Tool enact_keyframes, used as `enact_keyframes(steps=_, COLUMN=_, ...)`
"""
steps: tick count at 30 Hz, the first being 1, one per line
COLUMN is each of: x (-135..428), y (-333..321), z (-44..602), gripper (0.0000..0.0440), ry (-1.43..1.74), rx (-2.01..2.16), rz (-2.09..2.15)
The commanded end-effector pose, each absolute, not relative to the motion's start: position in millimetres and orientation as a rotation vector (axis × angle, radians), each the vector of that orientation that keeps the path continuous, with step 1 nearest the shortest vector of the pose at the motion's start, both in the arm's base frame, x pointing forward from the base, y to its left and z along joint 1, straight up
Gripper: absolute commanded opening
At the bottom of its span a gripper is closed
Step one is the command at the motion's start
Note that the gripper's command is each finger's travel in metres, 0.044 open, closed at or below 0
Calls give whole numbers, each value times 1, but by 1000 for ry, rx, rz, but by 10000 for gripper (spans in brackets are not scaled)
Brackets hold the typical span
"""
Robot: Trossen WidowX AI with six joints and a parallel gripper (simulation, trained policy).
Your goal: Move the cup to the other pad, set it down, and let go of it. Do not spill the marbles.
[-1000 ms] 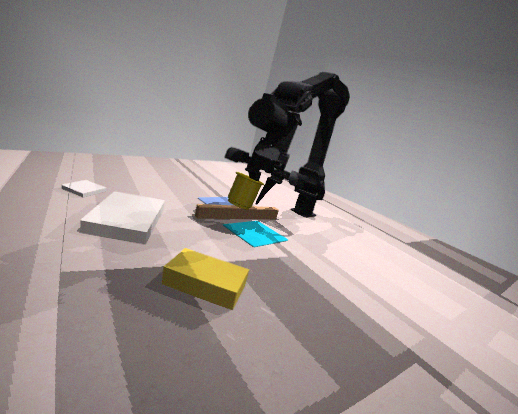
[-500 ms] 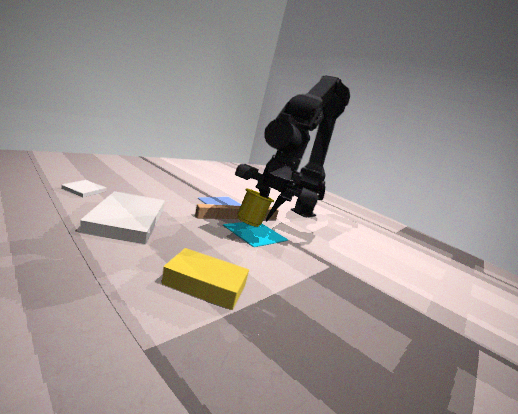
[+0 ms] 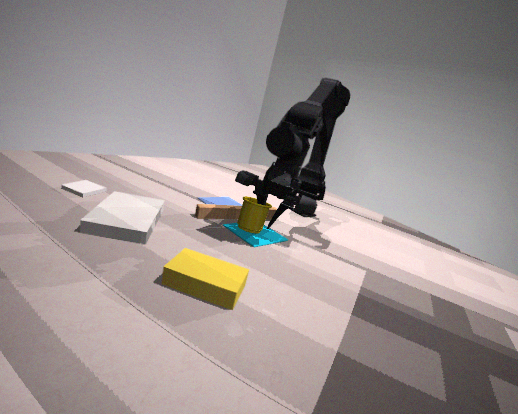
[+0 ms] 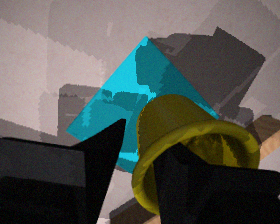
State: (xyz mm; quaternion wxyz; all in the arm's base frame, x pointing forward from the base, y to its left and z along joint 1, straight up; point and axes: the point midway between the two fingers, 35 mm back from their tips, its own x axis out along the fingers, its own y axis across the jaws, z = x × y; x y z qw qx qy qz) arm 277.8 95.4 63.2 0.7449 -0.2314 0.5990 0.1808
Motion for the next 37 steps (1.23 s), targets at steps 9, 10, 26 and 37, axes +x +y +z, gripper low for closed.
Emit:
enact_keyframes(steps=9, x=282, y=99, z=83, gripper=128, ry=1226, rx=-453, rz=411)
enact_keyframes(steps=10, x=280, y=98, z=84, gripper=131, ry=1225, rx=-449, rz=414)
enact_keyframes(steps=26, x=267, y=95, z=119, gripper=191, ry=1149, rx=-385, rz=428)
enact_keyframes(steps=37, x=269, y=91, z=153, gripper=338, ry=1056, rx=-355, rz=411)
